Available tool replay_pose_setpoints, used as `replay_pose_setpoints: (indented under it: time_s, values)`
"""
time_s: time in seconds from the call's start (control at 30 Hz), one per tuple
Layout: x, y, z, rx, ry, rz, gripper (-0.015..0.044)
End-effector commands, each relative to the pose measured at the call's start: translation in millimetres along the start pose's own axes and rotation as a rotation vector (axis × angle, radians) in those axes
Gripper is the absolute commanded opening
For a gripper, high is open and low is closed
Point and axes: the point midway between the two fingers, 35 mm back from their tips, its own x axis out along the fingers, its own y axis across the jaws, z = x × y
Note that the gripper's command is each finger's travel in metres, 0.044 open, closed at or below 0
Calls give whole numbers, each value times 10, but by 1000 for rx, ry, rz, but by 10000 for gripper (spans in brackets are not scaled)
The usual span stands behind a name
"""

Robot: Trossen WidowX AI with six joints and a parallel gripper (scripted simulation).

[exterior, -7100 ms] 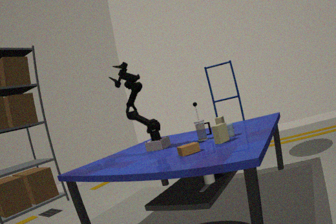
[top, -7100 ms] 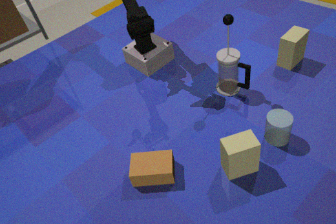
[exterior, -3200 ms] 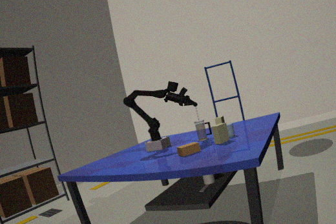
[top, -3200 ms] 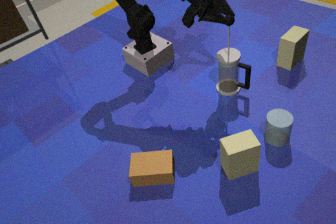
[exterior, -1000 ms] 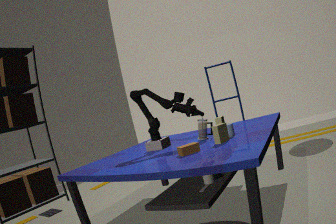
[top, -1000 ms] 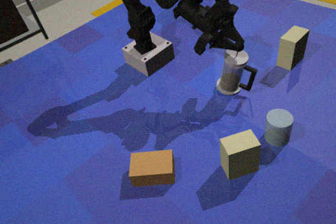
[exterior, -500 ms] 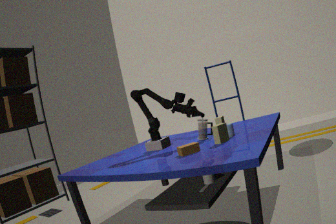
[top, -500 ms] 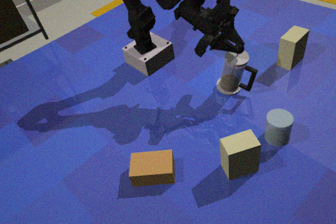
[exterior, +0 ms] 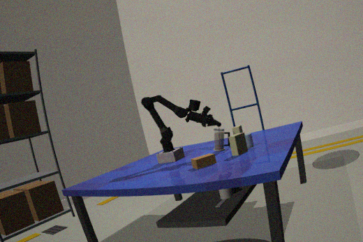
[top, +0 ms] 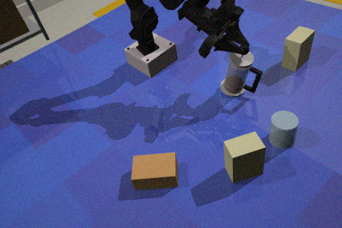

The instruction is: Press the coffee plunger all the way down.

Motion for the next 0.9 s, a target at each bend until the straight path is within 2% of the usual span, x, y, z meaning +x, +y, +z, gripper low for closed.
replay_pose_setpoints:
  time_s: [0.0,0.13,0.53,0.7,0.87]
  values:
    - [-1,0,-4,0,2,0,117]
    - [-1,0,-4,0,2,0,117]
    - [-1,0,-4,0,2,0,432]
    - [-38,3,35,-1,3,0,440]
    - [-359,19,290,-4,12,1,440]
